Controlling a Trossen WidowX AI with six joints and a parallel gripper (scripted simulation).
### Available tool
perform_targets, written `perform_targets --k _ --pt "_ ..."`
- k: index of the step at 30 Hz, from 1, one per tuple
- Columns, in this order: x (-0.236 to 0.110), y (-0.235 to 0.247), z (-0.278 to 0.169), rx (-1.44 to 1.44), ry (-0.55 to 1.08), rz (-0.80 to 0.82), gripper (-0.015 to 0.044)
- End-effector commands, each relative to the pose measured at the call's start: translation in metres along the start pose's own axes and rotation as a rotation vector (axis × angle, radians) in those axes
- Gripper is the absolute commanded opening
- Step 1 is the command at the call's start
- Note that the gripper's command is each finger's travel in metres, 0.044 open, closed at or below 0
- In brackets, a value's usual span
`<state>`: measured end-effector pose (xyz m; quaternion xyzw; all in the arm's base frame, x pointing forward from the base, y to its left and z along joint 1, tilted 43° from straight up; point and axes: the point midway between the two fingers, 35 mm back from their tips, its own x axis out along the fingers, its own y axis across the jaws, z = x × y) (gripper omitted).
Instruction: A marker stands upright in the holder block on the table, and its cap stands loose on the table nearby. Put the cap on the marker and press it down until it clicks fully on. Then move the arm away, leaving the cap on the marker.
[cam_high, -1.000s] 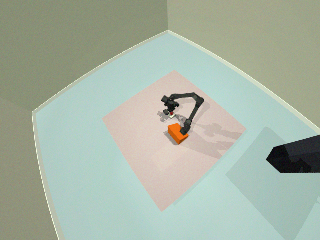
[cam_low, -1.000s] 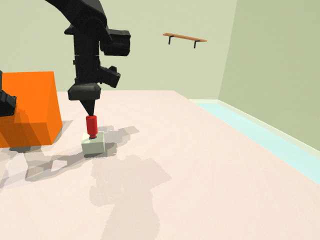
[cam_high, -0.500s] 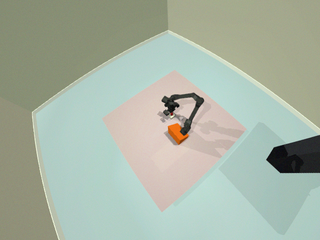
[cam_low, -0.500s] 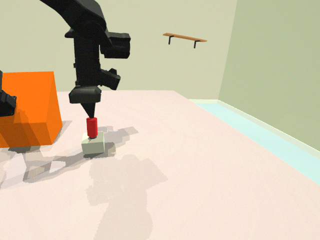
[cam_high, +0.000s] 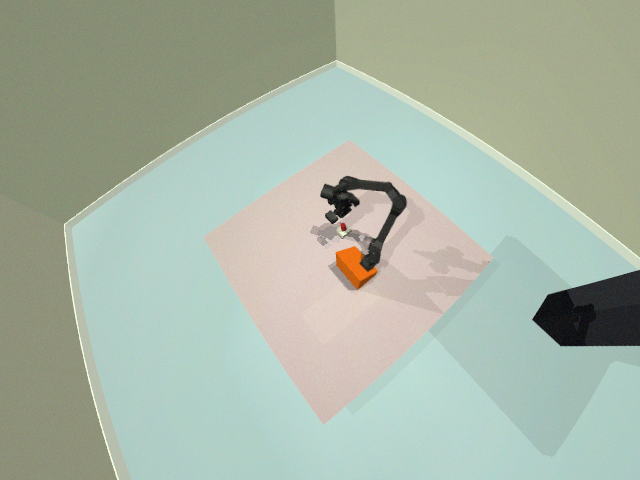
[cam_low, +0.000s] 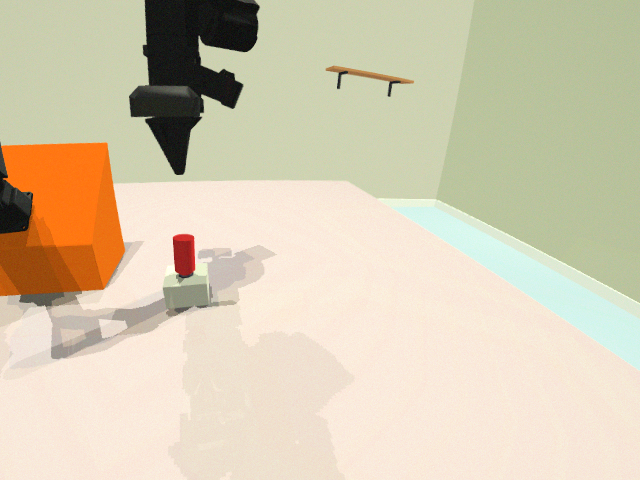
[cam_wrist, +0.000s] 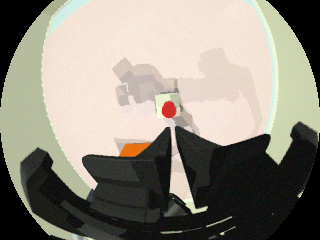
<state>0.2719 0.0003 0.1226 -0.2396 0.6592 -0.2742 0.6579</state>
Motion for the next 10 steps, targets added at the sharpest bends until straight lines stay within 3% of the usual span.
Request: perform_targets --k 1,10 --pt "-0.0030 -0.0002 -0.0012 0.004 0.007 0.003 0.0105" --pt "-0.0030 -0.0002 -0.0012 0.004 0.007 0.003 0.0341"
